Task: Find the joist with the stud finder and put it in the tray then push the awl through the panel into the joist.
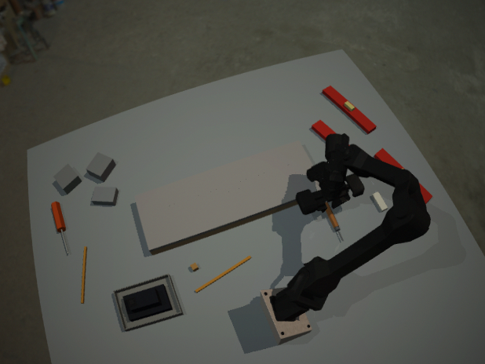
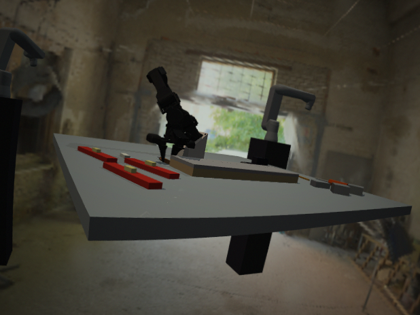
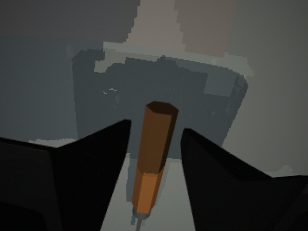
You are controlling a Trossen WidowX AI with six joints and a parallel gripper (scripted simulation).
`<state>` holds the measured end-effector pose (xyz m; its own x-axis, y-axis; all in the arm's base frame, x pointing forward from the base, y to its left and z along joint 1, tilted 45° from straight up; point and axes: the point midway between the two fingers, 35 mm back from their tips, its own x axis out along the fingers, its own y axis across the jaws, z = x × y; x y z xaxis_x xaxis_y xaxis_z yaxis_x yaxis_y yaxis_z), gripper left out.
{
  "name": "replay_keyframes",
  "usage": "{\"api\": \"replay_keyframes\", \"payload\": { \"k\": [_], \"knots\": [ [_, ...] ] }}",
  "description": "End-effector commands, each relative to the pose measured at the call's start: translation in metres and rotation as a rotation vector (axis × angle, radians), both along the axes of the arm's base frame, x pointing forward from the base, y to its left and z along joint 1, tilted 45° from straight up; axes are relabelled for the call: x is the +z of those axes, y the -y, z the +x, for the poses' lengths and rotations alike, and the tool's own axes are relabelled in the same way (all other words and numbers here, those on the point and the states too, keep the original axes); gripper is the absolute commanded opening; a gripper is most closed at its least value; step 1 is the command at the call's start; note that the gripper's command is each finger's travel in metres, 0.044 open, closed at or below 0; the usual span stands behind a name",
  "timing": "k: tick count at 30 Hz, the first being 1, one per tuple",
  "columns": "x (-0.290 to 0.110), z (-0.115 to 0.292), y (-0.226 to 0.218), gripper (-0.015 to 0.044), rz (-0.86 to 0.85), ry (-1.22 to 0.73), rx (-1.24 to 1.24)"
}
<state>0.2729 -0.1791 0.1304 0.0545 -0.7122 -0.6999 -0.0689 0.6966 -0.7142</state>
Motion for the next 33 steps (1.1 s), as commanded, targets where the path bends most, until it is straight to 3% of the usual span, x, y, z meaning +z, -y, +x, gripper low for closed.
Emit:
{"api": "replay_keyframes", "payload": {
  "k": [1,6,27,33],
  "knots": [
    [-0.001,0.001,0.000,0.0046,0.004,-0.001,0.005],
    [0.000,0.001,-0.001,0.0000,0.004,-0.001,0.005],
    [0.082,-0.014,-0.083,0.0000,0.011,-0.003,0.005],
    [0.076,-0.012,-0.085,0.0000,0.034,-0.026,0.027]
  ]
}}
